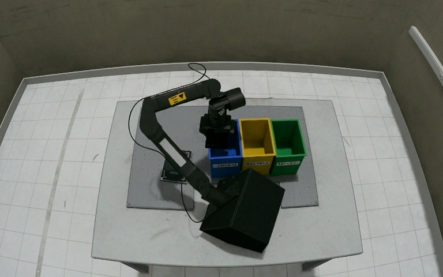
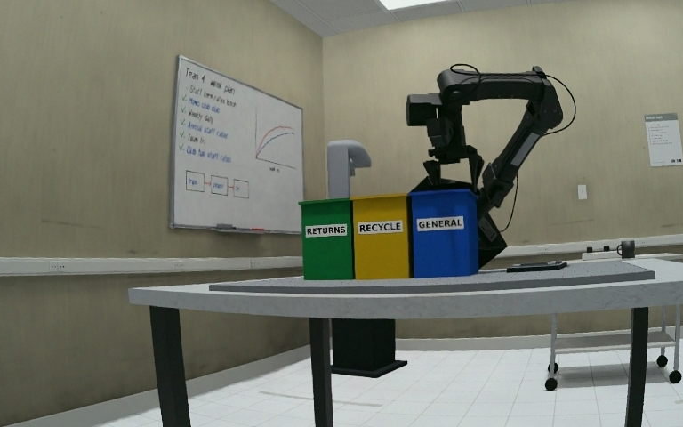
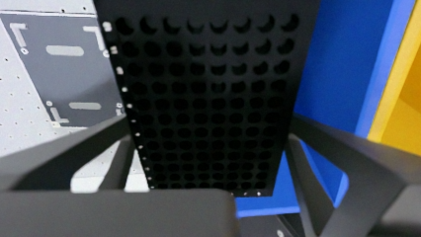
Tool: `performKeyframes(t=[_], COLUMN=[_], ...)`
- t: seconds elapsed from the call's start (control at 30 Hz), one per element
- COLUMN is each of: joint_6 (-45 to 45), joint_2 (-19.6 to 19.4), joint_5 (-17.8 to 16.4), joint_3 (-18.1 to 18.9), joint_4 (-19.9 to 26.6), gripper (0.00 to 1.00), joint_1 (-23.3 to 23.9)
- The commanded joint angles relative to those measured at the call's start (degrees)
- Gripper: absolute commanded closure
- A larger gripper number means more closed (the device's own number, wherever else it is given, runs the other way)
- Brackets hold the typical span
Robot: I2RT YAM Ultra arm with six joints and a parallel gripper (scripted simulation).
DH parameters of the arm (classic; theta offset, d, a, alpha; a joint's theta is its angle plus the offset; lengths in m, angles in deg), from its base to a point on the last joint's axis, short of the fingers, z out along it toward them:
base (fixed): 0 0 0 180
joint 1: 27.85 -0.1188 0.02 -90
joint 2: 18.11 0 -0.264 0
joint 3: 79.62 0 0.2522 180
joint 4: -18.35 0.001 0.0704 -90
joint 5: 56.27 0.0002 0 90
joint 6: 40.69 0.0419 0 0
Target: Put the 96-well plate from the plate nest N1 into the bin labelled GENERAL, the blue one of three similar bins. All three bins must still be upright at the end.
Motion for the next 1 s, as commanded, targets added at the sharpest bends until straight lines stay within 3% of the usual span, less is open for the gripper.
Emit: performKeyframes(t=[0.0,0.97], joint_6=[2.74,2.79], joint_2=[-1.34,-1.96], joint_5=[-2.09,-2.1], joint_3=[-2.55,-2.09], joint_4=[-5.01,-5.22], gripper=[1.0,1.0], joint_1=[-2.69,-2.71])
